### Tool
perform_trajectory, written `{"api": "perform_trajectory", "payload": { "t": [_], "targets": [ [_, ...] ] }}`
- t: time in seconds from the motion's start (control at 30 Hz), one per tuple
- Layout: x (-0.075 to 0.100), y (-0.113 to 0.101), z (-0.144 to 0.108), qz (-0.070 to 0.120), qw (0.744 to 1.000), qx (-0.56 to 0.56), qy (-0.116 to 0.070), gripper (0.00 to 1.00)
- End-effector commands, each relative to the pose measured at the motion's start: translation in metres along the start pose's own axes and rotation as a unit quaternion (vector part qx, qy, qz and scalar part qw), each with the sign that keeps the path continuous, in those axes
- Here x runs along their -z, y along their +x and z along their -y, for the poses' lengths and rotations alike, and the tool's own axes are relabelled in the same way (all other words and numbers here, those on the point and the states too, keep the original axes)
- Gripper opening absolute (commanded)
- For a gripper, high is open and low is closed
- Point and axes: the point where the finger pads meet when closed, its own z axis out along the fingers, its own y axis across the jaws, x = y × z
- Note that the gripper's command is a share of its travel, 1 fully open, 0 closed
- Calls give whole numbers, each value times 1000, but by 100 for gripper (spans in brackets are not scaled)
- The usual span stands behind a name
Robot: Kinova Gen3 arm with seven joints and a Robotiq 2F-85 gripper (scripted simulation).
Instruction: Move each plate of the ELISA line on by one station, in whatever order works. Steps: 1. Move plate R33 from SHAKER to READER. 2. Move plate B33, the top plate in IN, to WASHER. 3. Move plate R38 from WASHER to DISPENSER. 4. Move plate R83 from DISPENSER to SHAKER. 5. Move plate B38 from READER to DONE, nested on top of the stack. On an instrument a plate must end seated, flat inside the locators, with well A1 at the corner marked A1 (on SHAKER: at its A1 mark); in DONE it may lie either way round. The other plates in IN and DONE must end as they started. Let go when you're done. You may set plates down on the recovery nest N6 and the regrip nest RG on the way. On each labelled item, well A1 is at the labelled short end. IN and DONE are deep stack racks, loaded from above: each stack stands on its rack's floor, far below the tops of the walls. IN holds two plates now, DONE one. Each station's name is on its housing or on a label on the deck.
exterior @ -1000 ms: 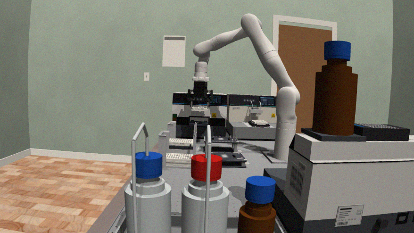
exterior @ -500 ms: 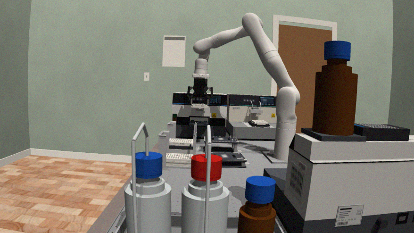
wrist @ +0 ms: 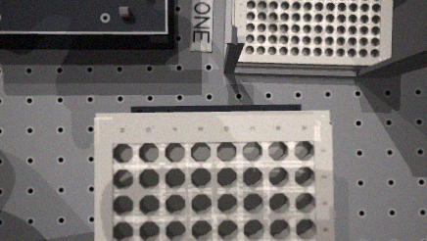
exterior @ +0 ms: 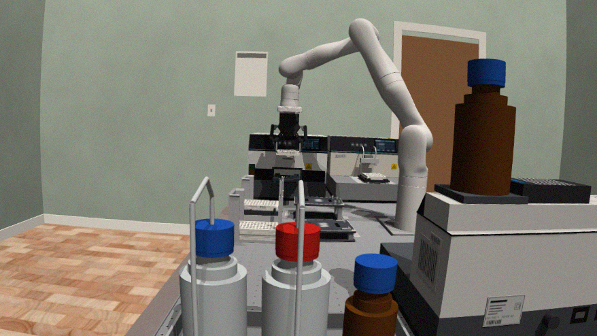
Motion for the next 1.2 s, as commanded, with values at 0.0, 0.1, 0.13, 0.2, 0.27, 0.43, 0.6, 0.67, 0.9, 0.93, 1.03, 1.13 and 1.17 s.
{"api": "perform_trajectory", "payload": {
  "t": [0.0, 0.1, 0.13, 0.2, 0.27, 0.43, 0.6, 0.67, 0.9, 0.93, 1.03, 1.13, 1.17],
  "targets": [
    [2, 0, -1, 0, 1000, 0, -3, 94],
    [2, 0, -1, 0, 1000, 0, -3, 94],
    [2, 0, -1, 0, 1000, 0, -3, 94],
    [2, 0, -1, 0, 1000, 0, -3, 94],
    [2, 0, -1, 0, 1000, 0, -3, 94],
    [2, 0, -1, 0, 1000, 0, -3, 94],
    [2, 0, -1, 0, 1000, 0, -3, 94],
    [2, 0, -1, 0, 1000, 0, -3, 94],
    [5, 10, -8, 1, 1000, 25, -2, 94],
    [4, 13, -10, 2, 999, 32, -2, 94],
    [3, 22, -13, 2, 999, 49, -1, 94],
    [3, 25, -15, 2, 998, 55, -1, 94],
    [3, 28, -17, 2, 998, 61, -2, 94]
  ]
}}
